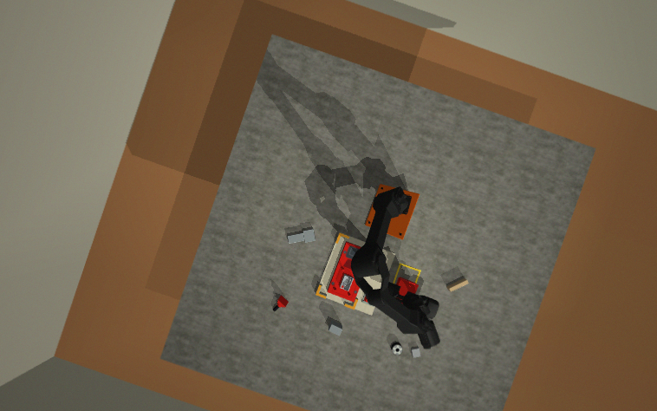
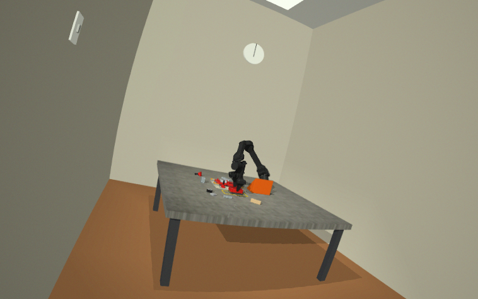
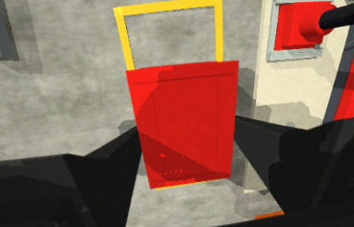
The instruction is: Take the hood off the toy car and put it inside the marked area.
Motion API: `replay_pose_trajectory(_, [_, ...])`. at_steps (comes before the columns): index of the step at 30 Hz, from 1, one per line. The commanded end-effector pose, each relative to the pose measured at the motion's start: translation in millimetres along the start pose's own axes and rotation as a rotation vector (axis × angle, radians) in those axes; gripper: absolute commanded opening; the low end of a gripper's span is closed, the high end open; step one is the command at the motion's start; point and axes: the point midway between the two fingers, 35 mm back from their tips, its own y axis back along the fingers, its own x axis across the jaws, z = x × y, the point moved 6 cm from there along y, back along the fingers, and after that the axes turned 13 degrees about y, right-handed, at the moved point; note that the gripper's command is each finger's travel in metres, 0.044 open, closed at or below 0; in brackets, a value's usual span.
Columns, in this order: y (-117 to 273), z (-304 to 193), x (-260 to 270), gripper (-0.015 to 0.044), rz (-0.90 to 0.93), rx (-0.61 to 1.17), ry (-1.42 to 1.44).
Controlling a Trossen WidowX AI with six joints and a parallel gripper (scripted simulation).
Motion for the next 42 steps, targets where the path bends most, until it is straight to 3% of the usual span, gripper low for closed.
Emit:
replay_pose_trajectory(1, [-3.2, -0.4, -0.1, 0.0, -0.003, 0.0, 0.005])
replay_pose_trajectory(31, [-17.2, -0.6, -0.4, 0.0, -0.004, 0.0, 0.004])
replay_pose_trajectory(42, [-15.0, 0.0, -0.2, 0.0289, -0.001, 0.0, 0.0])
